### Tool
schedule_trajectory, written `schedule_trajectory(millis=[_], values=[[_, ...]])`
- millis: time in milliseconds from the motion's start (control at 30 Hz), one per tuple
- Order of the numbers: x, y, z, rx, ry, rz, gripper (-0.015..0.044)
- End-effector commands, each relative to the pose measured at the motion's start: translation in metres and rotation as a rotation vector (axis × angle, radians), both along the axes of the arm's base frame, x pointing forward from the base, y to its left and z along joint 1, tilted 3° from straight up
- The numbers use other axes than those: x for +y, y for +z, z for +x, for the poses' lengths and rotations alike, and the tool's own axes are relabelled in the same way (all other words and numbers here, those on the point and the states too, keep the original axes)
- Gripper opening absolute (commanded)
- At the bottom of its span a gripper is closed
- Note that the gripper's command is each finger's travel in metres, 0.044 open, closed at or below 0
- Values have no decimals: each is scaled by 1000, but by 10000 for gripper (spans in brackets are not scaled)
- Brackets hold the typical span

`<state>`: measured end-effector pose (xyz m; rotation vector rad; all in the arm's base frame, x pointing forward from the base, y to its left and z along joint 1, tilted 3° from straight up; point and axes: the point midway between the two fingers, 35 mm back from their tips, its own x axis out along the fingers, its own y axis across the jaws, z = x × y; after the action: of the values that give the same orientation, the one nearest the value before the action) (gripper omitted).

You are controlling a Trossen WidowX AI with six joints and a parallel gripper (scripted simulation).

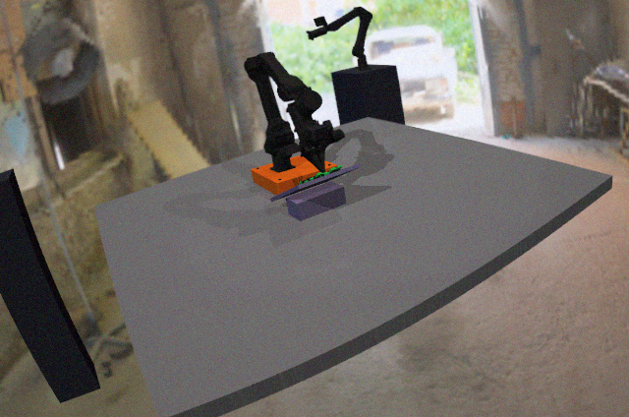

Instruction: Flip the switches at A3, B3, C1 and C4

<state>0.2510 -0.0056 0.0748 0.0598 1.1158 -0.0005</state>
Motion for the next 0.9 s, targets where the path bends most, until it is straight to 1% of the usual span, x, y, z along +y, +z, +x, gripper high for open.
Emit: schedule_trajectory(millis=[0,867], values=[[-1,0,0,0,-6,-4,0],[-1,-3,1,0,-6,-4,0]])
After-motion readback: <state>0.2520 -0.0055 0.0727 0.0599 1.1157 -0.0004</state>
